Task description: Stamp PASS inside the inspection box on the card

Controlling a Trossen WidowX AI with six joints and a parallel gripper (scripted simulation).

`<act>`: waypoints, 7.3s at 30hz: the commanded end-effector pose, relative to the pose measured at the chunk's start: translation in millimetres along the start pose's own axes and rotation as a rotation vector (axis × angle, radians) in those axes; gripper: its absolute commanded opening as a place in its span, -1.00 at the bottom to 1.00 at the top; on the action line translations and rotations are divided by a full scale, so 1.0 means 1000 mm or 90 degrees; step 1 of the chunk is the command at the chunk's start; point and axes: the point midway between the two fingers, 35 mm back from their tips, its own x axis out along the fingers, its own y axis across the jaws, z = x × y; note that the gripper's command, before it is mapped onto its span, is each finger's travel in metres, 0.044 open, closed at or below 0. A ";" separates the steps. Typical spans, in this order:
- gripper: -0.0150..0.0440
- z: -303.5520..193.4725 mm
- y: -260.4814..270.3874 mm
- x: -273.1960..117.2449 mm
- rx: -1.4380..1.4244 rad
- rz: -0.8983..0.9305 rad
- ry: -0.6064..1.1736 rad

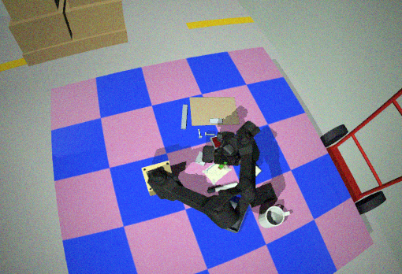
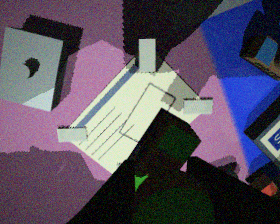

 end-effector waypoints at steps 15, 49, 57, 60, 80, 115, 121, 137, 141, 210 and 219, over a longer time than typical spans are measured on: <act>-0.49 0.000 -0.001 0.013 -0.005 -0.003 0.002; -0.49 -0.001 0.000 0.035 -0.005 -0.003 0.004; -0.49 -0.001 0.000 0.041 -0.005 -0.004 0.004; -0.49 -0.001 0.000 0.043 -0.005 -0.004 0.005; -0.49 -0.003 0.000 0.053 -0.004 -0.004 0.006; -0.49 -0.003 0.000 0.058 -0.004 -0.004 0.007; -0.49 -0.003 0.000 0.058 -0.004 -0.004 0.007; -0.49 -0.003 0.000 0.058 -0.004 -0.004 0.007; -0.49 -0.003 0.000 0.058 -0.004 -0.004 0.007; -0.49 0.000 0.000 0.026 -0.004 -0.004 0.004; -0.49 0.000 0.000 0.012 -0.004 -0.003 0.003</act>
